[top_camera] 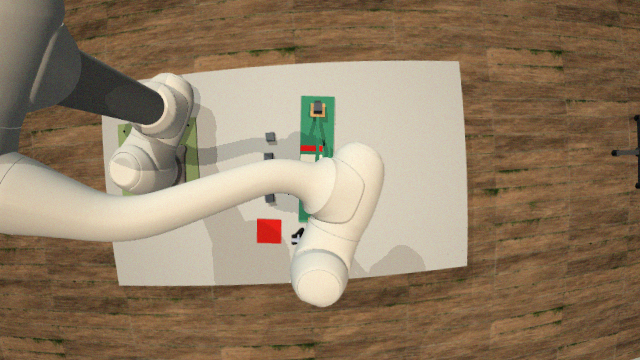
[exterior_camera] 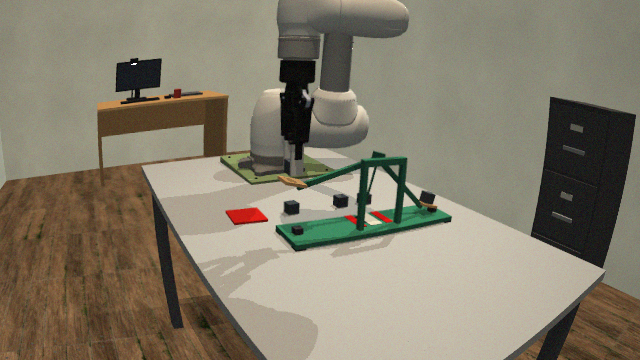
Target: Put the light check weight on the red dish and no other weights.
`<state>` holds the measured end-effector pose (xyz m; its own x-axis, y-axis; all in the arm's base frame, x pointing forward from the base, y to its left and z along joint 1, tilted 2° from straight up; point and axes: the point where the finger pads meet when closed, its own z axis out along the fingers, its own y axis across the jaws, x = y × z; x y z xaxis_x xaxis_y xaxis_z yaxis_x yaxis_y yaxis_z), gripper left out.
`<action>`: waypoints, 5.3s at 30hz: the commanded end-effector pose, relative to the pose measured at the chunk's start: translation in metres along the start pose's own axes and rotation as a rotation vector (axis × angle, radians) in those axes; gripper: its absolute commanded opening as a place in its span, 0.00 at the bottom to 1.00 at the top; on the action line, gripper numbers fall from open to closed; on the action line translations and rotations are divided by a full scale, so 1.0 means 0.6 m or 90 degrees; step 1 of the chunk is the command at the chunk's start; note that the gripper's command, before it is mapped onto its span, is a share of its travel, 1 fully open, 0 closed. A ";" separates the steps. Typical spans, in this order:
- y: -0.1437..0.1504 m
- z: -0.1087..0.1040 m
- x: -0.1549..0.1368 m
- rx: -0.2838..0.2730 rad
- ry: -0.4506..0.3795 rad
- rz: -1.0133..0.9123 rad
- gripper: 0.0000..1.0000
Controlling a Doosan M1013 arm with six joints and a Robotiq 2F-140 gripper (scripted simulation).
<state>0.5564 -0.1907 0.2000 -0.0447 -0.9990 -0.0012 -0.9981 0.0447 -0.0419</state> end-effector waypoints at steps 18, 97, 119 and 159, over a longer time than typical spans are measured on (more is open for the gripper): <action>0.000 0.013 0.000 0.000 0.000 0.000 0.24; 0.000 0.052 -0.006 0.000 0.000 0.000 0.24; 0.000 0.077 -0.013 0.000 0.000 0.000 0.24; 0.000 0.111 -0.024 0.000 0.000 0.000 0.24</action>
<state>0.5600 -0.1763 0.1335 -0.0447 -0.9990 -0.0012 -0.9981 0.0447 -0.0420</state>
